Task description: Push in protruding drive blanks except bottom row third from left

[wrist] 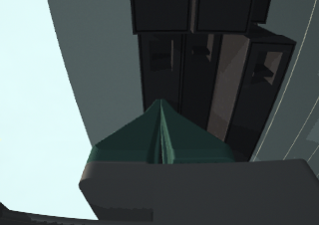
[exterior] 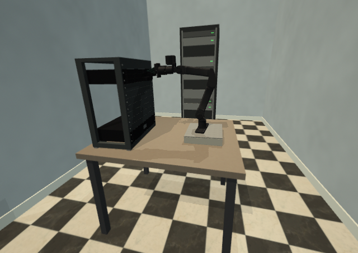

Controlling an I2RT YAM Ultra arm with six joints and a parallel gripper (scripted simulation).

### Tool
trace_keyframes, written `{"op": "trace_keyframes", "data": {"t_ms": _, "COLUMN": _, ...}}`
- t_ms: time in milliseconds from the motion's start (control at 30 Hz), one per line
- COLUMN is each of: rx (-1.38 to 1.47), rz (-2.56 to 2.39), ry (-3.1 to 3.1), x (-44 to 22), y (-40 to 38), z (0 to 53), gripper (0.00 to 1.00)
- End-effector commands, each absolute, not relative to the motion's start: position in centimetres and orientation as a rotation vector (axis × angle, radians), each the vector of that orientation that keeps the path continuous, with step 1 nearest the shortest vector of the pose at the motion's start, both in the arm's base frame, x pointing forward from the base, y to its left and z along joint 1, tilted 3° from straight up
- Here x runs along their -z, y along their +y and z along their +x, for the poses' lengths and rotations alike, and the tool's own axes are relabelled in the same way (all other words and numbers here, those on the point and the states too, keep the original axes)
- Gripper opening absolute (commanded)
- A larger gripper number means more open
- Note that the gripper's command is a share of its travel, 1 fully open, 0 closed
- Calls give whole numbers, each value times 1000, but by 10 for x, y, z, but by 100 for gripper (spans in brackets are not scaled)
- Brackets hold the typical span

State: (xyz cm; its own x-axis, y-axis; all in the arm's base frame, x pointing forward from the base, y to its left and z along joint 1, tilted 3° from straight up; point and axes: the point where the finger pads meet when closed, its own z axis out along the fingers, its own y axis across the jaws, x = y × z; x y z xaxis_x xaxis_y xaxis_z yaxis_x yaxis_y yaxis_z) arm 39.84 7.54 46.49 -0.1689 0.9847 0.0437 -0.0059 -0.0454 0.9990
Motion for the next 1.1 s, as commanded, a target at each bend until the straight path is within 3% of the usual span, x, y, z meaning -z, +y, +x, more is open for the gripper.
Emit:
{"op": "trace_keyframes", "data": {"t_ms": 0, "rx": -1389, "rz": 1112, "ry": 1311, "x": -475, "y": 84, "z": 402, "gripper": 0}}
{"op": "trace_keyframes", "data": {"t_ms": 1067, "rx": -1380, "rz": 1123, "ry": 1325, "x": -470, "y": 87, "z": 409, "gripper": 0}}
